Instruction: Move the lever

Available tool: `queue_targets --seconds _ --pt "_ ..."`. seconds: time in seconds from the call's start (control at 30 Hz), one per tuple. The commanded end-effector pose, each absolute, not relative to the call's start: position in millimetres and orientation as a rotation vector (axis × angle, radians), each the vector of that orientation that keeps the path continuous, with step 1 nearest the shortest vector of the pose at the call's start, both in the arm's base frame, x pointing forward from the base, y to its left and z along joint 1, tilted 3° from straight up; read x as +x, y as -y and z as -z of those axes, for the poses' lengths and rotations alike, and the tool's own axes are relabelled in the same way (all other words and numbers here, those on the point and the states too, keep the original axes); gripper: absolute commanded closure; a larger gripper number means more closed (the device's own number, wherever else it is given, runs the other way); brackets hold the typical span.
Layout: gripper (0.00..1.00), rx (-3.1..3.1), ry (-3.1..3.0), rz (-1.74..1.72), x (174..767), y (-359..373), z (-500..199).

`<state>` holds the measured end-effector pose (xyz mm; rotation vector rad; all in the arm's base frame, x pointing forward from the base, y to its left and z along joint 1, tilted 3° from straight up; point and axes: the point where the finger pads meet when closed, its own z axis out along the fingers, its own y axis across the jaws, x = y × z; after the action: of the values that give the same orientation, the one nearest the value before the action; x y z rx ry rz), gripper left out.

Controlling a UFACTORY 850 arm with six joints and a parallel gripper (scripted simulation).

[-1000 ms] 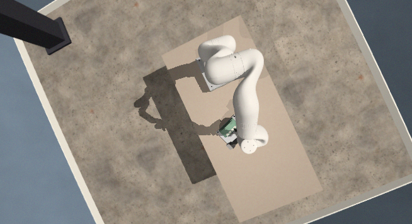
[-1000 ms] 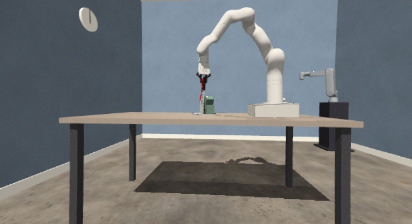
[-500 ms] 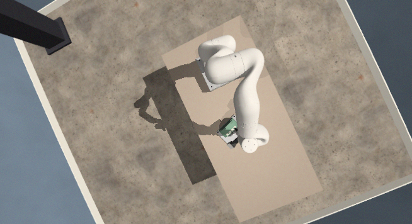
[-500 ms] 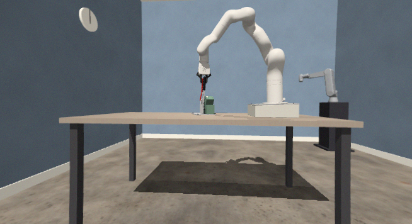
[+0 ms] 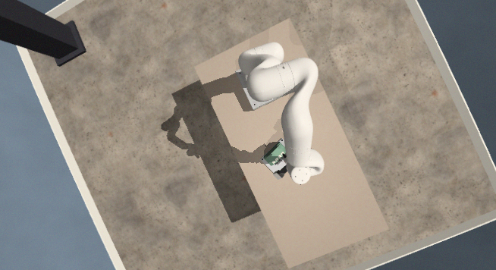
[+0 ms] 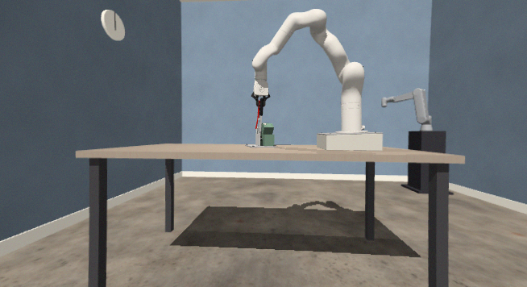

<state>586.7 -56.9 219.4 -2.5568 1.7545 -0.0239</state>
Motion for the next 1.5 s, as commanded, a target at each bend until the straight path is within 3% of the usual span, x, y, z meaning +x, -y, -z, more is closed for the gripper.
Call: queue_targets --seconds 0.0,1.47 --pt "1.00 -2.556 -1.754 0.027 586.5 54.3 -220.2" --pt "1.00 -2.556 -1.754 0.027 570.1 10.2 -206.7"
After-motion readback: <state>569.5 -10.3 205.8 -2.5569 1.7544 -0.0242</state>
